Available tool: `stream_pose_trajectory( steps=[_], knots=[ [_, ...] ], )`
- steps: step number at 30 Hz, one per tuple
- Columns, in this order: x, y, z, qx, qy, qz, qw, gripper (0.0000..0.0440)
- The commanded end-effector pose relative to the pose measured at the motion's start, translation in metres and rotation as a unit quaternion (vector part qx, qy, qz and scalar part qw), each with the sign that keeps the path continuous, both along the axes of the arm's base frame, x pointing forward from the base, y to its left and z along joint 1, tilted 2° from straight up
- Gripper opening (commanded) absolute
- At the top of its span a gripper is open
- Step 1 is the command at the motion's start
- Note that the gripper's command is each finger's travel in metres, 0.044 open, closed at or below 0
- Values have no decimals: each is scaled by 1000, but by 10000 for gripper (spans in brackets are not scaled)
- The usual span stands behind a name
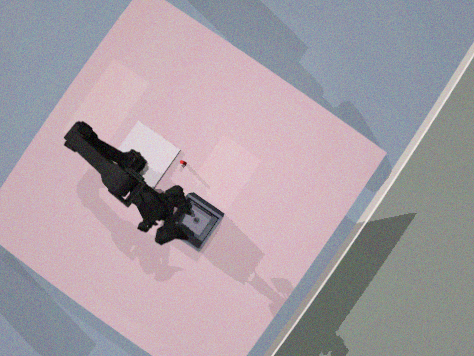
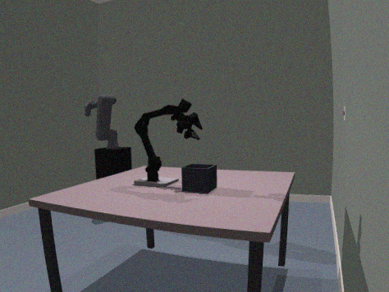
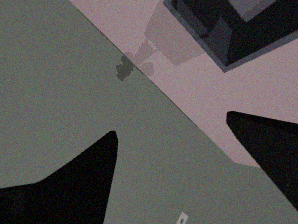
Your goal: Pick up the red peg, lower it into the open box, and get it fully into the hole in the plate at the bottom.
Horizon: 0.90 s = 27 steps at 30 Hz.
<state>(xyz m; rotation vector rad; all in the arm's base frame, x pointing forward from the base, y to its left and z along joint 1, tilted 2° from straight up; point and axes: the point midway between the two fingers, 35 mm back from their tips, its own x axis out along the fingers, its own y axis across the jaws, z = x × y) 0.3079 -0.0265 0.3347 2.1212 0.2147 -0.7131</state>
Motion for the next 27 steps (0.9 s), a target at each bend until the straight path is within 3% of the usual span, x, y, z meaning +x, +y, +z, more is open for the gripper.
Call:
stream_pose_trajectory(
  steps=[1,13,27],
  knots=[
    [-2,17,-13,5,24,37,999,440],
    [-25,80,-65,14,128,183,975,438],
    [-75,130,-126,0,270,321,908,440]
  ],
)
